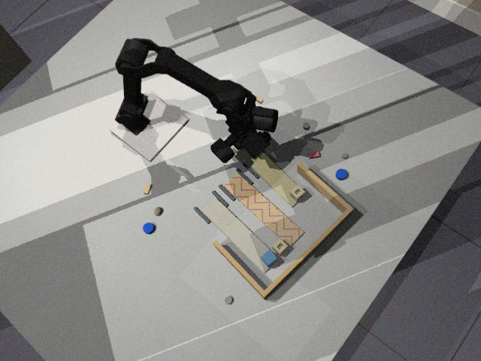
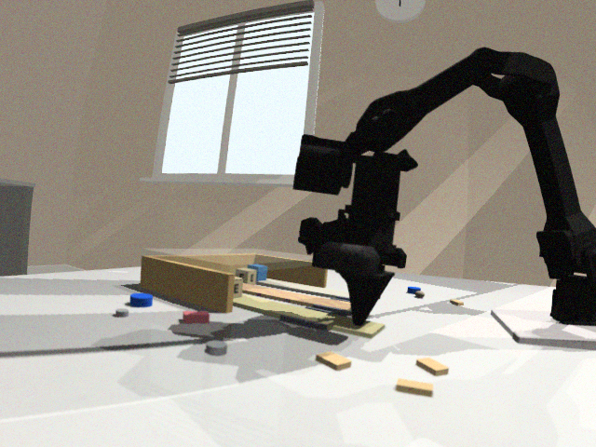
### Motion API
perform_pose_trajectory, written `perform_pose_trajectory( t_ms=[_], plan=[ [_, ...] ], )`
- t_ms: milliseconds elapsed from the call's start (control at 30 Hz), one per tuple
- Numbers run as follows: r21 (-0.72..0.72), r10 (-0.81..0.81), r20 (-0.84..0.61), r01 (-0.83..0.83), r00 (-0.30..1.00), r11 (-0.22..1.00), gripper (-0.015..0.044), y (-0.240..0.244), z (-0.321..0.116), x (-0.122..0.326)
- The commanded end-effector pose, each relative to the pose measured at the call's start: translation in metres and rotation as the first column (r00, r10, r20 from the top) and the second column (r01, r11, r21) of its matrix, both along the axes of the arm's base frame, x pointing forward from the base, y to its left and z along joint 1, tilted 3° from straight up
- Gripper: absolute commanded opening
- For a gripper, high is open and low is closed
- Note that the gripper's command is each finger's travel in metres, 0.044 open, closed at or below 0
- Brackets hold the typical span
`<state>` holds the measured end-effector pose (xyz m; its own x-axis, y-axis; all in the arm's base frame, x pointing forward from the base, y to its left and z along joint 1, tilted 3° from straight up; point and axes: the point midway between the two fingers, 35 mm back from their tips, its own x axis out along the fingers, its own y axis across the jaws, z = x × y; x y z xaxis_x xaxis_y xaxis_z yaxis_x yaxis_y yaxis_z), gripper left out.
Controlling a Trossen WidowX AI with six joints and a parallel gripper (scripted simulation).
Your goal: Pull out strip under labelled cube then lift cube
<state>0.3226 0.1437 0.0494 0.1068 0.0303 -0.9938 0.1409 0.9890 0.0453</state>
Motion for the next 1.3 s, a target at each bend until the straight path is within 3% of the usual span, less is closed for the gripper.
perform_pose_trajectory(
  t_ms=[0,1267],
  plan=[
    [-0.010,0.003,-0.030,-0.003,1.000,1.000,0.0000,0.000,-0.008,-0.014],
    [-0.009,0.003,-0.035,-0.003,0.999,1.000,0.0000,0.006,-0.013,-0.068]
  ],
)
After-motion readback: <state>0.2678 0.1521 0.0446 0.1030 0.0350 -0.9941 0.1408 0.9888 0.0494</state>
